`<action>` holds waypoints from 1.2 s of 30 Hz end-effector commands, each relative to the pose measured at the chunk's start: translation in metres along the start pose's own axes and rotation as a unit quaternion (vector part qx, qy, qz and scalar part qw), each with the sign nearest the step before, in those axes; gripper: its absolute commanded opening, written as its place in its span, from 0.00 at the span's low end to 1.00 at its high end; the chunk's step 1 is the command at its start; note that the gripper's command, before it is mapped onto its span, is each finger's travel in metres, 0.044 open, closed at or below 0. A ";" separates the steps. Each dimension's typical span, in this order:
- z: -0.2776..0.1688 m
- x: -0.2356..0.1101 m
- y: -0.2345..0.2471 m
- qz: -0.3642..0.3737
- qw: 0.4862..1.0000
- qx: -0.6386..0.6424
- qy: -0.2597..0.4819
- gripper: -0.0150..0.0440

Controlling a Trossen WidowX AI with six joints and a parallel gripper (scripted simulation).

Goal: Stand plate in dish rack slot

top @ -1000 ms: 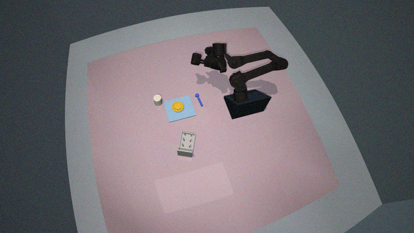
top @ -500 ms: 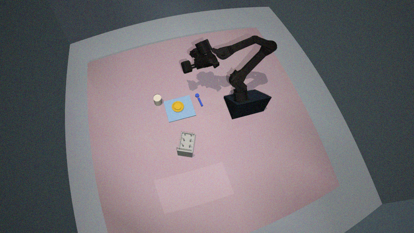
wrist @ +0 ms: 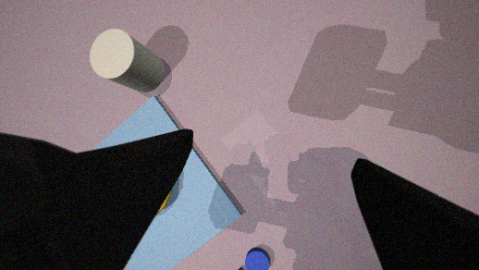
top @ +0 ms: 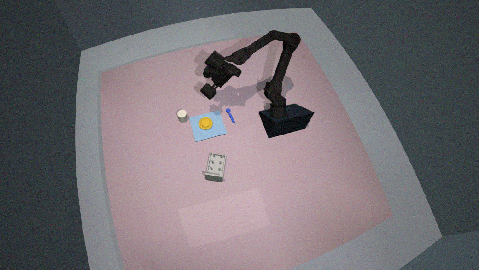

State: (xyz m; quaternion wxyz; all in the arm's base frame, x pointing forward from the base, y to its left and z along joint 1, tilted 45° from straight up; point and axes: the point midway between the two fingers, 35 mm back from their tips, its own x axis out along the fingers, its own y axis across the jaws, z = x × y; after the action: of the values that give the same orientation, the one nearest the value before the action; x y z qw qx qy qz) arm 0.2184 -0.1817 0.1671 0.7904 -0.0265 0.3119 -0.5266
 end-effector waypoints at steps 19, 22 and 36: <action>-0.039 0.022 0.094 0.031 0.929 -0.321 0.180 0.93; -0.047 0.024 0.106 0.033 0.909 -0.363 0.202 0.93; -0.061 0.032 0.122 0.034 0.883 -0.411 0.227 0.93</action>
State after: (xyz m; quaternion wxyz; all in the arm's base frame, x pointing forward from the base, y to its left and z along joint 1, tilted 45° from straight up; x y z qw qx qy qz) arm 0.2946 -0.1349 0.0621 0.6360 -0.2186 0.6675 -0.3197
